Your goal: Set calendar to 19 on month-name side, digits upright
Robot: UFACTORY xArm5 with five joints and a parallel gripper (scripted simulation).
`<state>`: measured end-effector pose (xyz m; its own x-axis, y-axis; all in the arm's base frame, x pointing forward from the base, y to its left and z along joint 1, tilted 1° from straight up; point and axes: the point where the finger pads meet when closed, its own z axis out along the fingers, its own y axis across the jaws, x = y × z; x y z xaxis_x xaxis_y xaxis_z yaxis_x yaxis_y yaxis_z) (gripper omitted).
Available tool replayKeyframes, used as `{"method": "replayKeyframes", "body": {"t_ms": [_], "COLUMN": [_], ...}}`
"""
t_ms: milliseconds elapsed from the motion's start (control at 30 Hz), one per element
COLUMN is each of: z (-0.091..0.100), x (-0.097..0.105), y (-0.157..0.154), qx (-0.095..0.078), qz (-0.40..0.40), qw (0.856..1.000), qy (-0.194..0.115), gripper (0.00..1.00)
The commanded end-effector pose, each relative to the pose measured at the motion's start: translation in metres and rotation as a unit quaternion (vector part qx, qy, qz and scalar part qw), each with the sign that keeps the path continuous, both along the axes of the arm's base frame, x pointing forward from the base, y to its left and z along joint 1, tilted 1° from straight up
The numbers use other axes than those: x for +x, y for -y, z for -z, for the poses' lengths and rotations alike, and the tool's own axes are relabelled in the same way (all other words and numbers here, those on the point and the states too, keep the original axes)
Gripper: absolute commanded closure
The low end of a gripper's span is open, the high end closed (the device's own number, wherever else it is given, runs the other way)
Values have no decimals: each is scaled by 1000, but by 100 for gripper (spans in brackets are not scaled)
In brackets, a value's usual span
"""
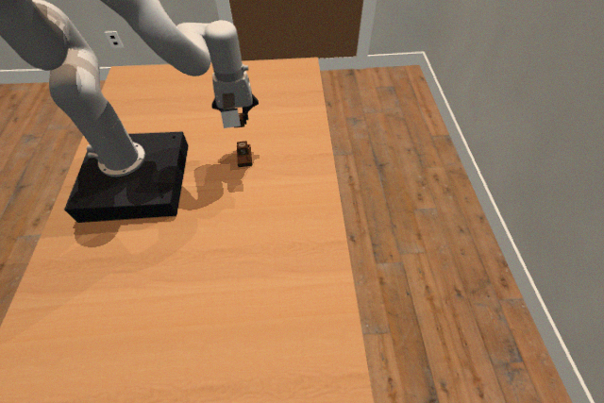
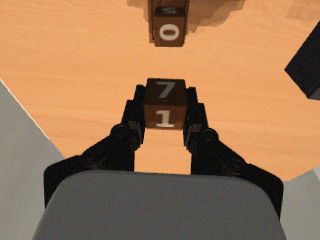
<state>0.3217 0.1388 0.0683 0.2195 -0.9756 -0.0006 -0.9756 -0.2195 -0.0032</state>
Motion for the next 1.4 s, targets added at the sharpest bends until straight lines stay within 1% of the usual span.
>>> {"method": "replayKeyframes", "body": {"t_ms": [0,33,67,100,133,700,867,1100,1167,1367], "z": [-7,-7,-8,-9,-9,-7,2,23,23,41], "x": [11,11,13,13,14,14,14,14,14,14], "y": [35,35,52,60,61,61,62,62,62,62], "qx": [1,1,1,1,1,1,1,1,1,1], "qz": [-5,-5,-5,-5,-5,-5,-5,-5,-5,-5], "qw": [1000,1000,1000,1000,1000,1000,1000,1000,1000,1000], "qy": [4,4,4,4,4,4,4,4,4,4], "gripper": [71,71,71,71,71,71,71,71,71,71]}}
